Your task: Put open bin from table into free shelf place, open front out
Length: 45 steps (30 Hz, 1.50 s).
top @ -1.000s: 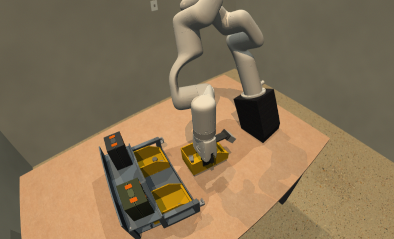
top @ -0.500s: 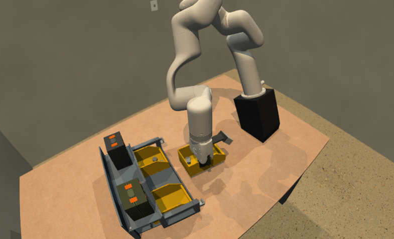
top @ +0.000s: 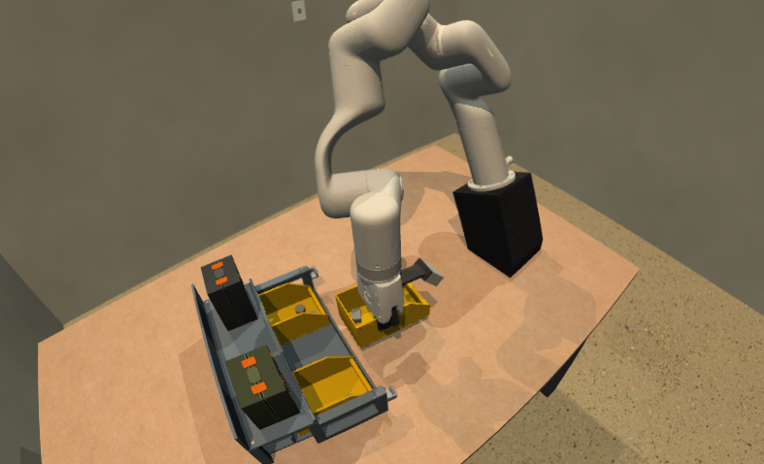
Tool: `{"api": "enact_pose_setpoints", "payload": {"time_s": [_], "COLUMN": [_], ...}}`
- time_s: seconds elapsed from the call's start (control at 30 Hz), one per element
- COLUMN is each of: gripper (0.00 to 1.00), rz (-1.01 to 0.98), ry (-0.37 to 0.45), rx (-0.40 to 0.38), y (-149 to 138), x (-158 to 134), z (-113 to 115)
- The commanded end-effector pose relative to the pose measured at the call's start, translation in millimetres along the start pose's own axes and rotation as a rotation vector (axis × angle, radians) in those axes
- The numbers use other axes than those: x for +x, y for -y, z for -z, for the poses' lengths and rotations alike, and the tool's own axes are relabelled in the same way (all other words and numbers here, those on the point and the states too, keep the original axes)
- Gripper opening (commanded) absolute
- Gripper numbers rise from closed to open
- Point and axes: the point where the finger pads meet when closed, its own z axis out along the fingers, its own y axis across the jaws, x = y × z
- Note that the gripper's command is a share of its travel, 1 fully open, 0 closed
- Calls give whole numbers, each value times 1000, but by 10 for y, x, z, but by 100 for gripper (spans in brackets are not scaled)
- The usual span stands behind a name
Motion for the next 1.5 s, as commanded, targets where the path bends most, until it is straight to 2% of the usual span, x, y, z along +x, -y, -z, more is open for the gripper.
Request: {"api": "enact_pose_setpoints", "payload": {"time_s": [0.0, 0.2, 0.37, 1.47], "gripper": [0, 0, 0, 0], "rz": [1, 1, 1, 1], "ry": [1, 1, 1, 1], "rx": [-1, -1, -1, -1], "y": [-7, -7, -16, -11], "x": [-24, -24, -149, -85], "z": [6, 6, 9, 7]}}
